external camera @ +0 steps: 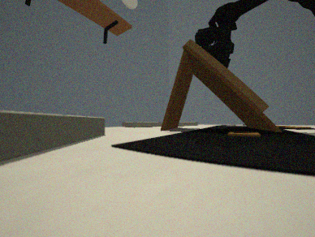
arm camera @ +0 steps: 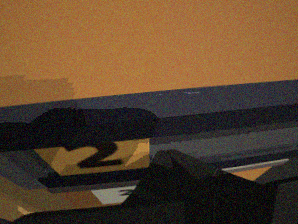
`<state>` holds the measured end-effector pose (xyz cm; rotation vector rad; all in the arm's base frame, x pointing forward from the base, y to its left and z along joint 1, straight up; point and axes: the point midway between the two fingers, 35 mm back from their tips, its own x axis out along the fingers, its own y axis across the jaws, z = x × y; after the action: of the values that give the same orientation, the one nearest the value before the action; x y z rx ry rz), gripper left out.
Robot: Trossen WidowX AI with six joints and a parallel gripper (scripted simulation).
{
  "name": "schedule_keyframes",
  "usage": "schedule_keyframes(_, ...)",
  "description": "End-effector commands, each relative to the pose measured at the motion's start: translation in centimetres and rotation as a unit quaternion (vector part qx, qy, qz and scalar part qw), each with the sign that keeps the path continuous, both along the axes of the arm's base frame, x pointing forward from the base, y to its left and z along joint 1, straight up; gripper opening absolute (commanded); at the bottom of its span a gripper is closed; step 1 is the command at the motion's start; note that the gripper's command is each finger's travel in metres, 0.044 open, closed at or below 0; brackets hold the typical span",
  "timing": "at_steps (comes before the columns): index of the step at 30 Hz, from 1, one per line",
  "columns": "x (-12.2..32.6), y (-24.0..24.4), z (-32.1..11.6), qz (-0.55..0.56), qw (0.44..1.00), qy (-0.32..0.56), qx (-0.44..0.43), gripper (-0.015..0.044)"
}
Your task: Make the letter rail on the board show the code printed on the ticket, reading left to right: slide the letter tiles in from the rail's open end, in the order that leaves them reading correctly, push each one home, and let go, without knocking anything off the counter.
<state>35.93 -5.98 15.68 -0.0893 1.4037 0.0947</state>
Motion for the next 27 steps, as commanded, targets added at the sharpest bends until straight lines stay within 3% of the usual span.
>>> schedule_keyframes(1, 0.36, -0.05, -0.16, -0.002, 1.000, -0.001, -0.002, 0.0000)
schedule_keyframes(27, 0.36, 0.48, -0.28, -0.002, 1.000, -0.001, -0.002, 0.0000)
